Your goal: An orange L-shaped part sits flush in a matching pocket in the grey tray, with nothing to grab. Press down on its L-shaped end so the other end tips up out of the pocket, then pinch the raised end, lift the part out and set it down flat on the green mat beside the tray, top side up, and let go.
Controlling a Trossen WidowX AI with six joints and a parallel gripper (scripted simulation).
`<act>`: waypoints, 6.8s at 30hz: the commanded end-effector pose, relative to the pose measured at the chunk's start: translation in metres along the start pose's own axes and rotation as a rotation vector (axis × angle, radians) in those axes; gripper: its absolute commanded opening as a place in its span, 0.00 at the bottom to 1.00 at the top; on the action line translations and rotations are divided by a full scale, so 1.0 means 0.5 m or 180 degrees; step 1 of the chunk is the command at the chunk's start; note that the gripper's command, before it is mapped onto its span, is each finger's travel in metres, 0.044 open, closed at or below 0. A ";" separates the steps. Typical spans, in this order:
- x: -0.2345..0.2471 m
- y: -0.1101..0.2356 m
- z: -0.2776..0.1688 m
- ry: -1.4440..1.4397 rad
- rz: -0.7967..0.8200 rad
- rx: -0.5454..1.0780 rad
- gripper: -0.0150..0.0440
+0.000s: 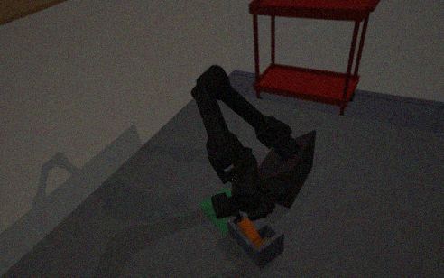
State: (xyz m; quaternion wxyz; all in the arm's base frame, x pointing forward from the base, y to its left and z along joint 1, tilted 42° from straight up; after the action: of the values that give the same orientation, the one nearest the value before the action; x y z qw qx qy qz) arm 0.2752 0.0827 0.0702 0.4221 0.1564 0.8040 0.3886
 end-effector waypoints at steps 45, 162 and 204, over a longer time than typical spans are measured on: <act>-0.024 -0.148 -0.034 0.1145 -0.0030 0.0041 0.73; -0.122 0.017 -0.201 0.1153 -0.0026 0.0049 0.25; -0.188 -0.042 -0.322 0.1153 -0.0035 0.0058 0.25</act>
State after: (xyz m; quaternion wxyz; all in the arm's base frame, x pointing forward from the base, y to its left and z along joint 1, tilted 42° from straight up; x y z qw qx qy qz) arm 0.2038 -0.0618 0.1653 0.2728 0.0847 0.8705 0.4009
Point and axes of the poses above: the point midway between the two fingers, 35 mm back from their tips, its own y axis back along the fingers, its own x axis across the jaws, z = x × y, the point moved 5 cm from there along y, back along the fingers, and after that the axes turned 14 degrees about -y, right-handed, at the moved point
